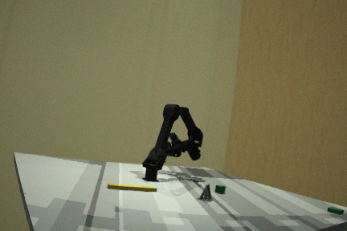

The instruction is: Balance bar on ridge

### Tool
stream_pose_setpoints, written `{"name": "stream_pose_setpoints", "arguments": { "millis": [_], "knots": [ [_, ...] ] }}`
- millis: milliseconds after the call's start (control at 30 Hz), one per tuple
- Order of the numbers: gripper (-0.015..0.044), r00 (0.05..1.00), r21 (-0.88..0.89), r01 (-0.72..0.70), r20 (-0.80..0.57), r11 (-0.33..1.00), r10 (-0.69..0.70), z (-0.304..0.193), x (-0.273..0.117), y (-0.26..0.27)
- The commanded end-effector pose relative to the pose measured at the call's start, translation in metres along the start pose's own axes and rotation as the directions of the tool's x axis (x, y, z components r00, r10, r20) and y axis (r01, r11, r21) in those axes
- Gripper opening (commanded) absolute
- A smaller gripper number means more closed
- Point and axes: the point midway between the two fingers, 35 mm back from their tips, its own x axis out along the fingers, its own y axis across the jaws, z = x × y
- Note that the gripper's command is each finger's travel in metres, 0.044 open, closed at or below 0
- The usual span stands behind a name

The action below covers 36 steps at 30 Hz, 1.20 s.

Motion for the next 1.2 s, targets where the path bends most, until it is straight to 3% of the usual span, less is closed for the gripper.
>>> {"name": "stream_pose_setpoints", "arguments": {
  "millis": [0, 100, 1167],
  "knots": [
    [0.0374, 1.0, 0.0, 0.002, -0.001, 1.0, -0.002, 0.0, 0.0, 0.0],
    [0.0315, 0.999, 0.007, 0.031, -0.012, 0.999, -0.031, -0.004, -0.007, -0.001],
    [0.0315, 0.905, 0.143, 0.414, -0.169, 0.899, -0.39, -0.069, -0.111, 0.013]
  ]
}}
